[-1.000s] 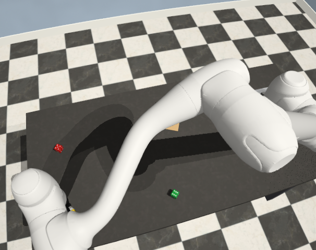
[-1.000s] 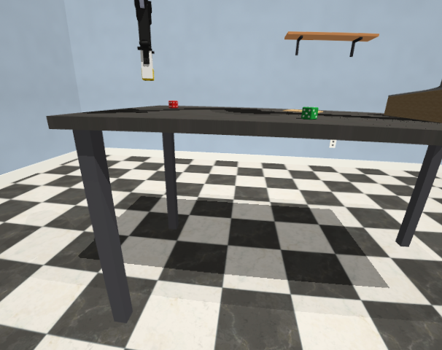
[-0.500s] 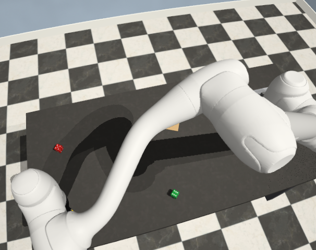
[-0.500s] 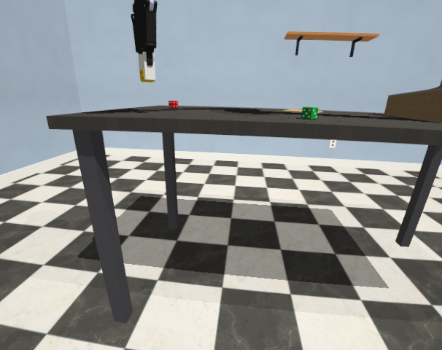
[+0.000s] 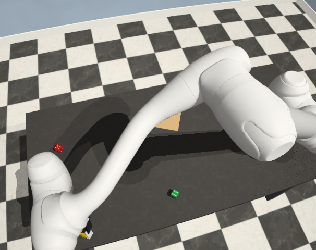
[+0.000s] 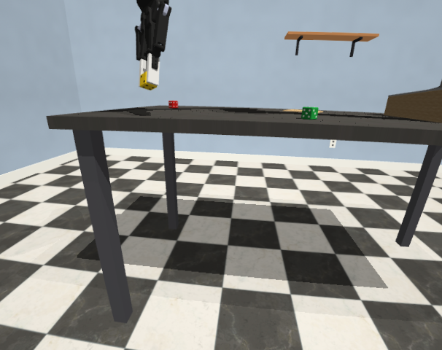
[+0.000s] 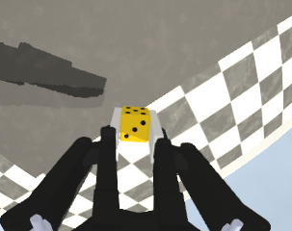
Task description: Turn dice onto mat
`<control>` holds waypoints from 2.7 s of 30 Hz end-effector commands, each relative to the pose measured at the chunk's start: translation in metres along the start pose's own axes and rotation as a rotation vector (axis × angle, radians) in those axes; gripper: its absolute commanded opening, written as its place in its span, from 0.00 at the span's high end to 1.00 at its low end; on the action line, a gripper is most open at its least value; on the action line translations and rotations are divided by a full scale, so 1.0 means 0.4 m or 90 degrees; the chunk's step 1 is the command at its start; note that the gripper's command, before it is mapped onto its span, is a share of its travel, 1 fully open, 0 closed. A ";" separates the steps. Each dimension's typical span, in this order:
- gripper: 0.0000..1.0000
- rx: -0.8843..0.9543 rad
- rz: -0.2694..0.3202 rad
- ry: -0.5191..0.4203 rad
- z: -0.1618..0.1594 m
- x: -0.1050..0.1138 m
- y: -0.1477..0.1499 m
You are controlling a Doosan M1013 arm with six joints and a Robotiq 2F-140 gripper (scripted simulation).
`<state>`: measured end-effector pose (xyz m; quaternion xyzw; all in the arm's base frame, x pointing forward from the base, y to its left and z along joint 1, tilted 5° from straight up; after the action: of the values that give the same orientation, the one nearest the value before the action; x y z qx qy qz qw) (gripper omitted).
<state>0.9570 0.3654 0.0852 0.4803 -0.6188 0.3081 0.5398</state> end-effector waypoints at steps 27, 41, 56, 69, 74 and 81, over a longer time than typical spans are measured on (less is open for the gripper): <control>0.76 0.028 0.213 -0.498 0.193 0.004 -0.006; 0.76 -0.016 0.294 -0.487 0.307 -0.001 -0.028; 0.76 -0.016 0.294 -0.487 0.332 -0.081 -0.044; 0.76 -0.016 0.294 -0.487 0.354 -0.152 -0.058; 0.76 -0.016 0.294 -0.487 0.356 -0.160 -0.059; 0.76 -0.016 0.294 -0.487 0.357 -0.161 -0.059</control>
<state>0.9230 0.2456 -0.0127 0.4025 -0.8686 0.2132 0.1950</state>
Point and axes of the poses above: the point where the finger pads meet when closed, its own x axis back along the fingers, its own y axis across the jaws, z = x × y, the point moved 10 cm from there along x, back along the fingers, and after that the axes turned 10 degrees about x, right-handed, at the moved point
